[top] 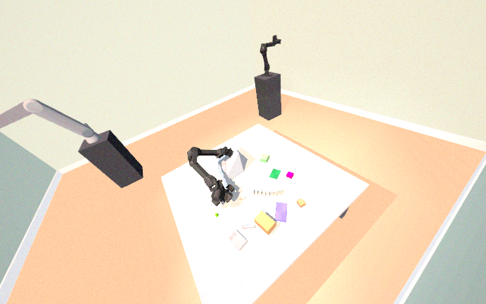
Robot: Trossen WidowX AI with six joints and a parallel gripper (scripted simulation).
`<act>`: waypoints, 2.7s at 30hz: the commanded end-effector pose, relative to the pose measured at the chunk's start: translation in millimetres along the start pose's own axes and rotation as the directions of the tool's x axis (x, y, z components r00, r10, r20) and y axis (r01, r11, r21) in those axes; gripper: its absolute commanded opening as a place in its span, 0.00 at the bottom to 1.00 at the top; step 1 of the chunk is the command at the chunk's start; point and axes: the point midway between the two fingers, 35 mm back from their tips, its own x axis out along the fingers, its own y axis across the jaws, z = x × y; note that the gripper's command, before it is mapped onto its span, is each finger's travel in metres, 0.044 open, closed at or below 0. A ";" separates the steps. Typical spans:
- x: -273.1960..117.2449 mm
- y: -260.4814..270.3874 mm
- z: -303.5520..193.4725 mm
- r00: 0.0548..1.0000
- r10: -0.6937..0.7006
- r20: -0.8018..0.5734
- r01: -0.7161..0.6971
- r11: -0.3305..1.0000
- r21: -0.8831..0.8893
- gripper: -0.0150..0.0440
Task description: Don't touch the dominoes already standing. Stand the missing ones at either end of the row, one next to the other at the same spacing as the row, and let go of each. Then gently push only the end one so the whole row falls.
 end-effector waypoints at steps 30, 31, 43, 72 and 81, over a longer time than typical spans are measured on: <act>-137.0 128.8 81.9 0.999 0.034 0.008 -0.028 0.926 -0.375 0.44; -137.6 144.9 87.0 1.000 0.030 0.007 -0.024 0.909 -0.415 0.44; -124.2 182.5 98.1 1.000 0.020 0.008 -0.014 0.865 -0.501 0.44; -5.9 182.4 94.8 1.000 0.011 0.005 -0.007 0.865 -0.501 0.44; -5.9 182.4 94.8 1.000 0.011 0.005 -0.007 0.865 -0.501 0.66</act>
